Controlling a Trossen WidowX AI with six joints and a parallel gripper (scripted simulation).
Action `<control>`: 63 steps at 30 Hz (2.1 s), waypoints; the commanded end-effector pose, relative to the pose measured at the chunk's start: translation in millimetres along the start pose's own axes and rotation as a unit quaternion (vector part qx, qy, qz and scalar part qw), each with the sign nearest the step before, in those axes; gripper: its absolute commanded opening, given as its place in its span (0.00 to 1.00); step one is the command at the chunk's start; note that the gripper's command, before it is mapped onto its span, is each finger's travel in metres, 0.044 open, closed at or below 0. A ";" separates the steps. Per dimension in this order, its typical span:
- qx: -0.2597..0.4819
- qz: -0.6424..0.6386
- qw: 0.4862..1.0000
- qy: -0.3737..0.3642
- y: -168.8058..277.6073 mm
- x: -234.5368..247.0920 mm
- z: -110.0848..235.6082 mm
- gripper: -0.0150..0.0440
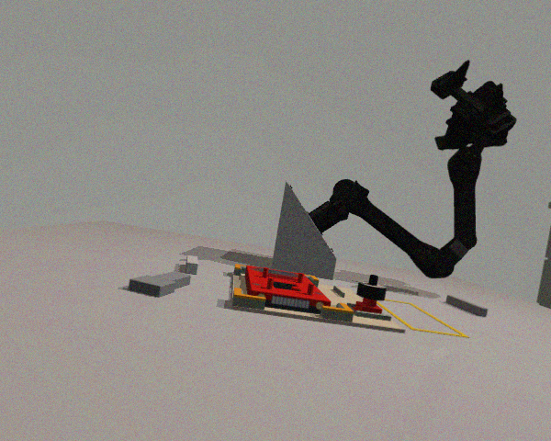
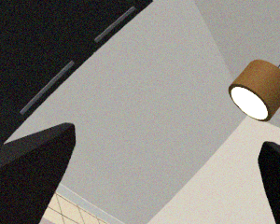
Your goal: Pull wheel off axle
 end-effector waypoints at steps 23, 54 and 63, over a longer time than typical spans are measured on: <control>0.164 -0.201 0.955 -0.141 60.9 -73.0 -112.9 0.76; 0.626 -0.121 0.572 -0.516 293.1 154.2 -222.3 0.76; 0.648 -0.101 0.525 -0.543 309.4 175.6 -214.0 0.76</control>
Point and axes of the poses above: the point midway between the two fingers, 35 mm back from their tips, its own z axis back along the fingers, its own x axis across the jaws, y = z × x, the point moved 7 cm from there along z, back along the fingers, and after that the axes turned 8 degrees about z, right-handed, at the moved point
